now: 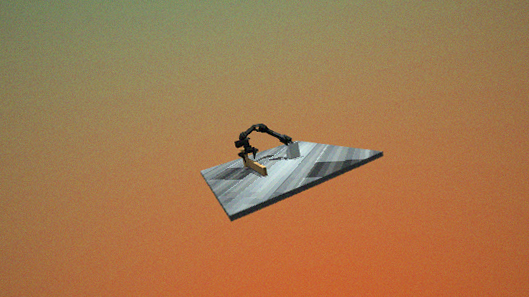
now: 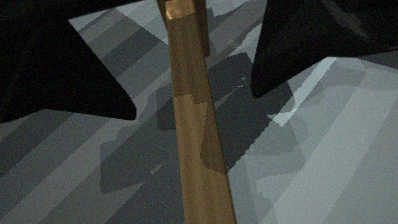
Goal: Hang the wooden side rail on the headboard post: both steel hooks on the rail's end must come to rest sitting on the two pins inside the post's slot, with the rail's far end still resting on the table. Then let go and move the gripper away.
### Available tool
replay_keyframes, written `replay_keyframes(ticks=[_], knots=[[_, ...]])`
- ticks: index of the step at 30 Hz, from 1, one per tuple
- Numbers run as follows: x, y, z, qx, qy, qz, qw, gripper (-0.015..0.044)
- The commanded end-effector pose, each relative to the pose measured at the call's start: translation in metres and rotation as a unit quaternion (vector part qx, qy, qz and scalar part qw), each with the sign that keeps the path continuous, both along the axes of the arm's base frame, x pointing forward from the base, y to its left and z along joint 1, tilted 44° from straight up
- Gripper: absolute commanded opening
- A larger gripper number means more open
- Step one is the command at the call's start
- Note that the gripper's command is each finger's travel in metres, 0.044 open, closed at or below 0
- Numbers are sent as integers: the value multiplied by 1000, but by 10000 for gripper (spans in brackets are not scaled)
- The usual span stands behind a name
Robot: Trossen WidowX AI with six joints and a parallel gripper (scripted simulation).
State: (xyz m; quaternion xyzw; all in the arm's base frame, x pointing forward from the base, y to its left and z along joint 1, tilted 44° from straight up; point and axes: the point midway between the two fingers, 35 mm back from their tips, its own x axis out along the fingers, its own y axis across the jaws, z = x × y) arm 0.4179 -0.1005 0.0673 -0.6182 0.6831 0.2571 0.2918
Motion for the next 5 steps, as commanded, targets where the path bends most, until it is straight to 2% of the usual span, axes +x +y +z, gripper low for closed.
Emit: replay_keyframes(ticks=[1,5], knots=[[0,0,0,0,0,0,1000,440],[0,0,0,0,0,0,1000,440]])
